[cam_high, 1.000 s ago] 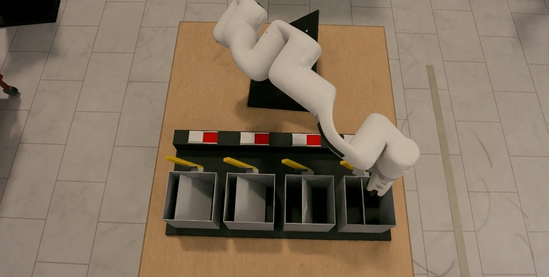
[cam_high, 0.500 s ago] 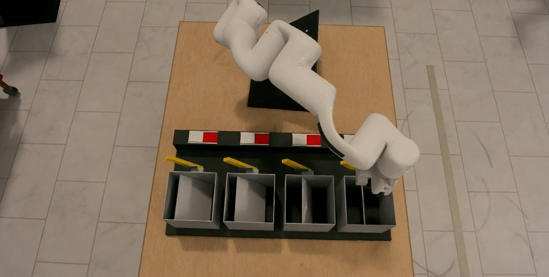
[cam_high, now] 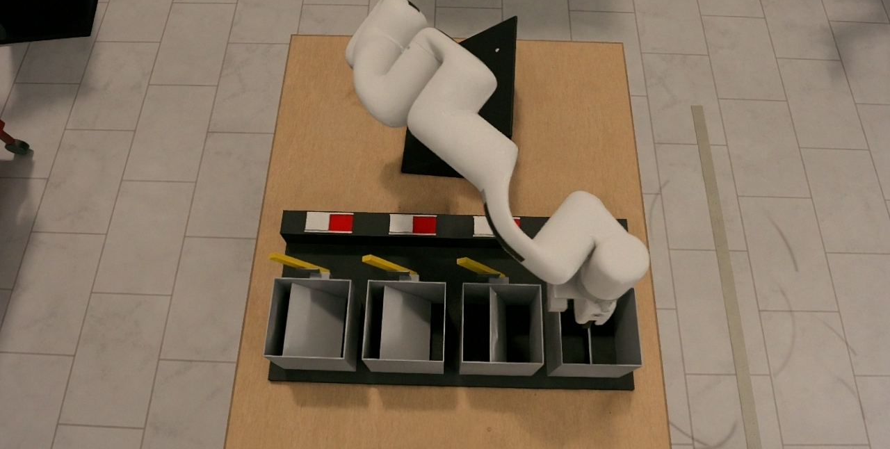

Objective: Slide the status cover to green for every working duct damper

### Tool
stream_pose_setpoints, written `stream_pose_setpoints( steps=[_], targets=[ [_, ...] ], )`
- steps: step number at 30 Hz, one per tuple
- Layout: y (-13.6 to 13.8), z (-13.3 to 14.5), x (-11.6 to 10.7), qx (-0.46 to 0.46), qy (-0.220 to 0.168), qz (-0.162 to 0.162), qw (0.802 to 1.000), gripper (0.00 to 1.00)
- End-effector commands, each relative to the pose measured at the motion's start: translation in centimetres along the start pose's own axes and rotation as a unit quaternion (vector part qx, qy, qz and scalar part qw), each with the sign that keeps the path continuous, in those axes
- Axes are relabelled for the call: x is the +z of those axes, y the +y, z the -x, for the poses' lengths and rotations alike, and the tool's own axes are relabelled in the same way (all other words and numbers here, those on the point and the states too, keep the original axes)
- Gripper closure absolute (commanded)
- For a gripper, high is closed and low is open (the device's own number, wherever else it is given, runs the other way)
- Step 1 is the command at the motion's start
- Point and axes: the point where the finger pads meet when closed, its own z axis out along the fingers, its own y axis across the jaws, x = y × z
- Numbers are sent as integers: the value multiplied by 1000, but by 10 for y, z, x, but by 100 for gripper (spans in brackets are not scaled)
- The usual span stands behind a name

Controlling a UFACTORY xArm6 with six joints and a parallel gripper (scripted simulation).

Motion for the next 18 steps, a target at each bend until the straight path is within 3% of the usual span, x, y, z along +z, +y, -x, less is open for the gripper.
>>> stream_pose_setpoints(
  steps=[1,12,14,15,18],
  targets=[
    [-8,-41,-7,1,-6,-7,1000,100],
    [-10,-116,-6,1,-6,-7,1000,100],
    [-10,-116,-6,1,-6,-7,1000,100],
    [-8,-136,-4,1,-6,-7,1000,100],
    [-5,-152,-3,0,-6,-7,1000,100]
  ],
)
